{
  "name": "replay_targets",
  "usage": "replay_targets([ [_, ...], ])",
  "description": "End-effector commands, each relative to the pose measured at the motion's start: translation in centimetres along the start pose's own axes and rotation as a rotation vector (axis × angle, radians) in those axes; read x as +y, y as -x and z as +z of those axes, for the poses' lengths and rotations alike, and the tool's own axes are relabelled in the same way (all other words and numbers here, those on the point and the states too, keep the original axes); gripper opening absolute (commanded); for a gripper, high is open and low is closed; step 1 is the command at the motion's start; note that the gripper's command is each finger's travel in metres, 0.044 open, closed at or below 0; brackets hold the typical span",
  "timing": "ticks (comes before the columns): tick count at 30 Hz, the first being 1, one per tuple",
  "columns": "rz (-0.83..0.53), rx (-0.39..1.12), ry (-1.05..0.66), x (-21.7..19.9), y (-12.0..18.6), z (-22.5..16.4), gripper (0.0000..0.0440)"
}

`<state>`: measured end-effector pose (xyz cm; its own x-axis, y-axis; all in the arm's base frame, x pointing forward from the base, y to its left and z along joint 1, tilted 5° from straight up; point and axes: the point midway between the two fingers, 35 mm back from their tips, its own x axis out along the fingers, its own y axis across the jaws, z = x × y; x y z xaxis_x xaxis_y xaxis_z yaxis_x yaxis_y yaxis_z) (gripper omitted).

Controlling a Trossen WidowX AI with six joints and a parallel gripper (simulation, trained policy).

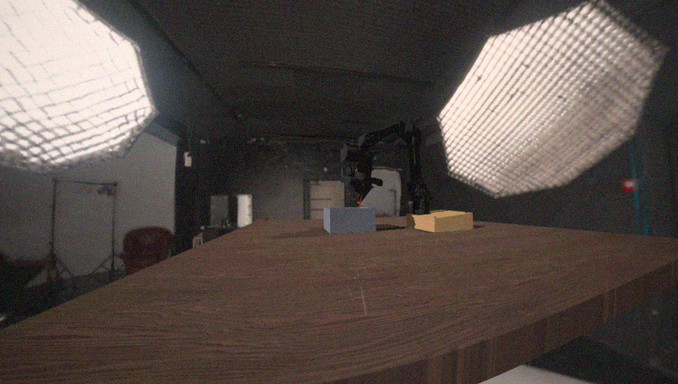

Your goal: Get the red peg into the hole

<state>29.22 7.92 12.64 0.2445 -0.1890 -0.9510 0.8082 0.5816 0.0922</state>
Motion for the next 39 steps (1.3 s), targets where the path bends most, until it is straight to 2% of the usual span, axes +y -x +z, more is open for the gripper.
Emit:
replay_targets([
  [1, 0.0, -0.011, -0.002, 0.3, -0.6, 1.4, 0.0],
  [13, -0.007, 0.006, 0.042, 0.5, -4.0, 5.4, 0.0],
  [24, -0.009, 0.068, 0.132, 0.3, -7.1, 6.2, 0.0003],
  [27, -0.013, 0.092, 0.155, 0.1, -7.8, 6.1, 0.0044],
  [31, -0.018, 0.119, 0.162, 0.2, -8.6, 6.1, 0.0138],
  [35, -0.015, 0.125, 0.181, 0.4, -8.4, 7.0, 0.0153],
  [39, -0.003, 0.138, 0.181, 1.3, -8.0, 7.8, 0.0234],
])
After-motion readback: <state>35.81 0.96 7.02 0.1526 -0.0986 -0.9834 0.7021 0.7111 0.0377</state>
